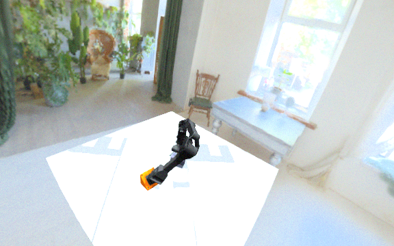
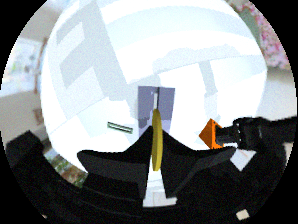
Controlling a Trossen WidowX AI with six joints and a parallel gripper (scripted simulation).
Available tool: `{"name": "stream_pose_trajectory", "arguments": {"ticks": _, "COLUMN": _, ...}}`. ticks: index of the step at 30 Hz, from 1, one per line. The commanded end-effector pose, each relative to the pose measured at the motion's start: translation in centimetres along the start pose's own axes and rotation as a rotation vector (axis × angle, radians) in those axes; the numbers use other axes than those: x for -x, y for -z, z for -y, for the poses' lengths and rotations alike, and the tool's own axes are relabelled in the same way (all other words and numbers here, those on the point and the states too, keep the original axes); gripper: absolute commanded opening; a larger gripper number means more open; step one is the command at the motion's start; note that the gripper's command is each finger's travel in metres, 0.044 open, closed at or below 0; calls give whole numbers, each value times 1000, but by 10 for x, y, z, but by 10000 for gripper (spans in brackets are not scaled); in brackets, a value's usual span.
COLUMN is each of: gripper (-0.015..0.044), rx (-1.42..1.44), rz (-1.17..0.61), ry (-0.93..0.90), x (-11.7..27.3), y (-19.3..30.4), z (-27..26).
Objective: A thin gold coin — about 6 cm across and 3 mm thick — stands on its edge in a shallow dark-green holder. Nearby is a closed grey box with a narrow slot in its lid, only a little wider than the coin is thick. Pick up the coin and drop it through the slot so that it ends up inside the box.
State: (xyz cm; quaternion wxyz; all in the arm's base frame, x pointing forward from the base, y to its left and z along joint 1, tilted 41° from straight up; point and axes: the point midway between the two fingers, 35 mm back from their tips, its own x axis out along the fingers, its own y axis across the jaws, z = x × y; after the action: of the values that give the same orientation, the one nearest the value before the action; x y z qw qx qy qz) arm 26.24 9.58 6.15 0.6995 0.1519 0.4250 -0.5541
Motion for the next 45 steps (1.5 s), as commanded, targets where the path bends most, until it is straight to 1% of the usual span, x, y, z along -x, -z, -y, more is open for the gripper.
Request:
{"name": "stream_pose_trajectory", "arguments": {"ticks": 1, "gripper": 0, "rx": 2, "rz": 4, "ry": -5, "x": -1, "y": -4, "z": 6}}
{"name": "stream_pose_trajectory", "arguments": {"ticks": 45, "gripper": 0, "rx": 6, "rz": -1, "ry": 3, "x": -5, "y": -4, "z": 6}}
